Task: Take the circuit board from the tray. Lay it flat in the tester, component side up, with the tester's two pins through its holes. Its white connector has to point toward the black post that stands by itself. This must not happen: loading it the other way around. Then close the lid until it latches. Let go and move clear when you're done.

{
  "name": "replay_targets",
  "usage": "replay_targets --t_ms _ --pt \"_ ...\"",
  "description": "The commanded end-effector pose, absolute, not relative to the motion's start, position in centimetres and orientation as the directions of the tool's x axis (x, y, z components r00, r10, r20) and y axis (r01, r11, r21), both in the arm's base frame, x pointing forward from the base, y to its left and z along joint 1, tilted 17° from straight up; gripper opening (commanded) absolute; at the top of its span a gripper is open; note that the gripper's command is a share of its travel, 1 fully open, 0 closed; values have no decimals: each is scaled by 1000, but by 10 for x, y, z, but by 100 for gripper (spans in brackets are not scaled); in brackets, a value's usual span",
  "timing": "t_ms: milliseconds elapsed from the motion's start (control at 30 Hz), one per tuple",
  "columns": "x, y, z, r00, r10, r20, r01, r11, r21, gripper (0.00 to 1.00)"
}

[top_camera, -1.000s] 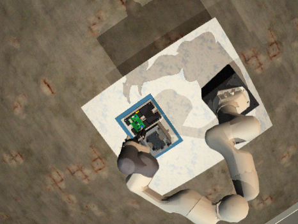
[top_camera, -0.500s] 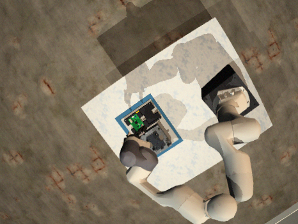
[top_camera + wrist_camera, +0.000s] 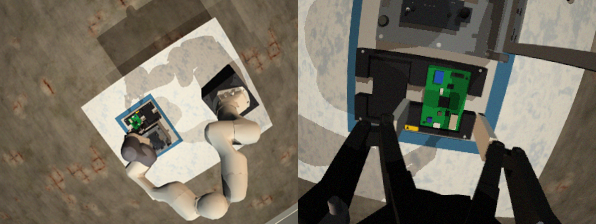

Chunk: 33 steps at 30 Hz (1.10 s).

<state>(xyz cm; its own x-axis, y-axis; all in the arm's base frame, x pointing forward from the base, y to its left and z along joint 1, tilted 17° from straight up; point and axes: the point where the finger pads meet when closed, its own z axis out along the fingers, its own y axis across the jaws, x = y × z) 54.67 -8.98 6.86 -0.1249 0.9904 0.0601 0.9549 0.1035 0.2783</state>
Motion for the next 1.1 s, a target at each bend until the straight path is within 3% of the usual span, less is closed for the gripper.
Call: replay_targets --t_ms 0,1067 --pt "554 -92 61 -146 988 43 948 127 292 58" --pt "562 -90 35 -146 988 43 948 127 292 58"
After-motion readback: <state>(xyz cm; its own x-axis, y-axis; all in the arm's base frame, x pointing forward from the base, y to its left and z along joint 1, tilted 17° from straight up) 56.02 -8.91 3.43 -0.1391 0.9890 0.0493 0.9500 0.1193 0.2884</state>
